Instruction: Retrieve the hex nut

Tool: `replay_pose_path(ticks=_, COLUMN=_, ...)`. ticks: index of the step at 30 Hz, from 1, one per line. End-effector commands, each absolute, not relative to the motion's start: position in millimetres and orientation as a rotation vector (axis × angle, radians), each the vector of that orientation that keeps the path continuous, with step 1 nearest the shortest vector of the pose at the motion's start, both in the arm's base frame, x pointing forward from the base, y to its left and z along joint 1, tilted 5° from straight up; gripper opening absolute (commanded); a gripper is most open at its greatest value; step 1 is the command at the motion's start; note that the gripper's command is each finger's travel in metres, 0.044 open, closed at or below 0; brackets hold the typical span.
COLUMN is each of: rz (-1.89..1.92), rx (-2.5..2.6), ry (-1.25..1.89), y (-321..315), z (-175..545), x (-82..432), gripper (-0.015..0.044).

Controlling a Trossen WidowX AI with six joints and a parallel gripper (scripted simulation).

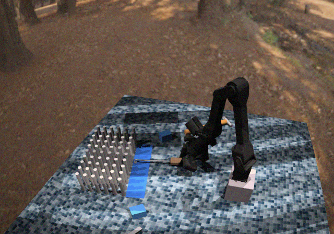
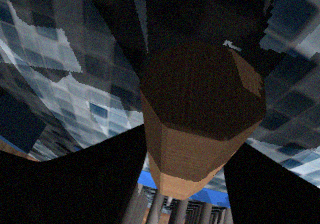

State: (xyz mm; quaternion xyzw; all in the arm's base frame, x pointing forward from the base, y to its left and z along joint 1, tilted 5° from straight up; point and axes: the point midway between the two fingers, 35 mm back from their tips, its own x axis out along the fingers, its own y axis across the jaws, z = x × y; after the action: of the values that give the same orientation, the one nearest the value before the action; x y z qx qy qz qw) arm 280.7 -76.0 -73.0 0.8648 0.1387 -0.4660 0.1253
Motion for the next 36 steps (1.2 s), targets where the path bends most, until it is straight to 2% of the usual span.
replay_pose_path(ticks=1, rz=-1.353, rx=2.522, ry=0.416, y=-75, z=-73, x=279, gripper=0.0)
replay_pose_path(ticks=36, rz=-1.352, rx=2.522, ry=0.415, y=-76, z=-55, x=284, gripper=0.0)
